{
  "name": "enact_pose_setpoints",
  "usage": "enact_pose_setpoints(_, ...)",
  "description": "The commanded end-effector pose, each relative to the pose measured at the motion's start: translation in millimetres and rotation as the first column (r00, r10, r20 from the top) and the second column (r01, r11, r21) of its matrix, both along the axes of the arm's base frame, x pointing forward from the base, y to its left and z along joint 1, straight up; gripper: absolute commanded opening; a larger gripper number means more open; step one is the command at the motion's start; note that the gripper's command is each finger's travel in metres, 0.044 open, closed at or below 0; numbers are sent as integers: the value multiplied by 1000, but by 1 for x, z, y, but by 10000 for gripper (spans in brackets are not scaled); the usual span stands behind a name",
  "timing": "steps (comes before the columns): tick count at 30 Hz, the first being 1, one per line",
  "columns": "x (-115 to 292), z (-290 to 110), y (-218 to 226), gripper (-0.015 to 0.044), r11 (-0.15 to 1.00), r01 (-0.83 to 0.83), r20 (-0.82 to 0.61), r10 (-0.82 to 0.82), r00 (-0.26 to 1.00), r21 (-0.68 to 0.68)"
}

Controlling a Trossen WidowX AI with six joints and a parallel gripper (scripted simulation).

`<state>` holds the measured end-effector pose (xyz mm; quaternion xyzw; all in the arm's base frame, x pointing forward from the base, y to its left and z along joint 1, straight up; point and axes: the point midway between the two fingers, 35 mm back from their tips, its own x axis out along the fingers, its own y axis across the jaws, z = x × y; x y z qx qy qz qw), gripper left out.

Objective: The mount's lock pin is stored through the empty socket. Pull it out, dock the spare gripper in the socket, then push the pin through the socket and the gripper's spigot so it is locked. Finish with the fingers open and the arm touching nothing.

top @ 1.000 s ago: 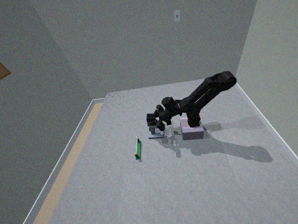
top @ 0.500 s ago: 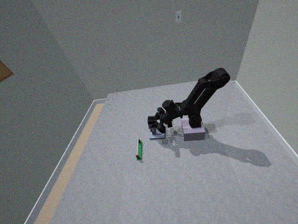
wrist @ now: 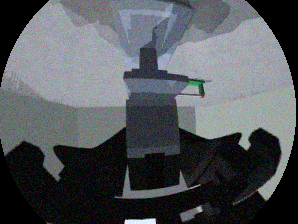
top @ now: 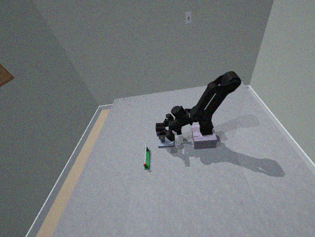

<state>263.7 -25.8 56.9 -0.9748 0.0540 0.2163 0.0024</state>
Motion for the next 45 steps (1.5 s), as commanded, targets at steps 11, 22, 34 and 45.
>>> enact_pose_setpoints(11,0,0,0,263,1000,0,0,0,1000,0)
enact_pose_setpoints(22,0,1,0,440,1000,0,0,0,1000,0)
enact_pose_setpoints(34,-3,14,0,440,1000,0,-5,0,1000,0)
enact_pose_setpoints(45,-7,30,1,440,1000,0,-15,0,1000,1)
